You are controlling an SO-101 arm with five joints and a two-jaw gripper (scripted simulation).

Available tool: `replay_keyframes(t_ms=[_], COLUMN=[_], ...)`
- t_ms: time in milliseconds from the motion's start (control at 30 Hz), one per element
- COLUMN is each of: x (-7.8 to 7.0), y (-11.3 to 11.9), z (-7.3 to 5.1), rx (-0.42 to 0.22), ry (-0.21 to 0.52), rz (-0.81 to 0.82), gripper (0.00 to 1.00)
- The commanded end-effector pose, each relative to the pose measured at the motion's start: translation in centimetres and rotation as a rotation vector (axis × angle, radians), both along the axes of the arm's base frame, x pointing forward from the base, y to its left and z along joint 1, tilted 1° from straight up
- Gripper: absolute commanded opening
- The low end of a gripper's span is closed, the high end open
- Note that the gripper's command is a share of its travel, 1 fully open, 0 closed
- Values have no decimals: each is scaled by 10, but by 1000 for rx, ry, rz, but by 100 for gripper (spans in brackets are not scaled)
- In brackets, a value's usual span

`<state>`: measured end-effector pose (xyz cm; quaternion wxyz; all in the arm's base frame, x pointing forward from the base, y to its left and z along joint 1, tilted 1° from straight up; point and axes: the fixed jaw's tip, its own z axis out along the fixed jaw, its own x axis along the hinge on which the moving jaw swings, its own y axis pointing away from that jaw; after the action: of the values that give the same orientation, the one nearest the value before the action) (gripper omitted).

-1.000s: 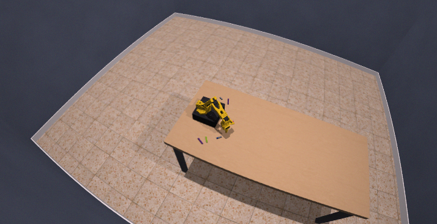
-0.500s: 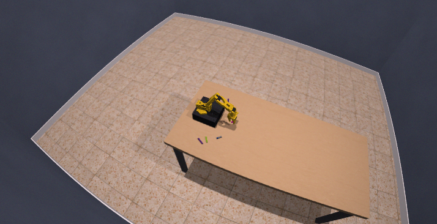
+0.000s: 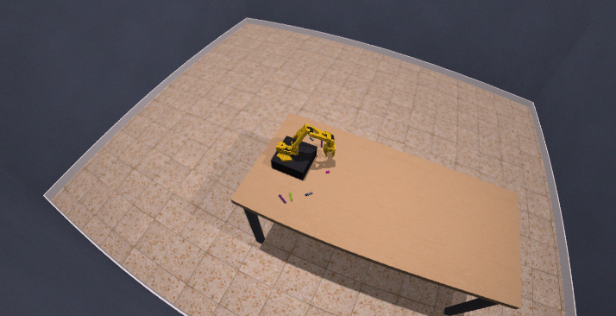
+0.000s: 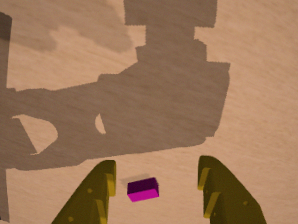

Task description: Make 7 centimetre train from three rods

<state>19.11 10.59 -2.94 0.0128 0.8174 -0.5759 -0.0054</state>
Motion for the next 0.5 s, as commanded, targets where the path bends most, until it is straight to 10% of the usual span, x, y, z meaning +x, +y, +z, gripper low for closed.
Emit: replay_keyframes(t_ms=[0, 467], x=[-17, -88], y=[31, 91], z=[-1, -3], rx=[-1, -5], ry=[2, 5], rz=[128, 519], gripper=[18, 18])
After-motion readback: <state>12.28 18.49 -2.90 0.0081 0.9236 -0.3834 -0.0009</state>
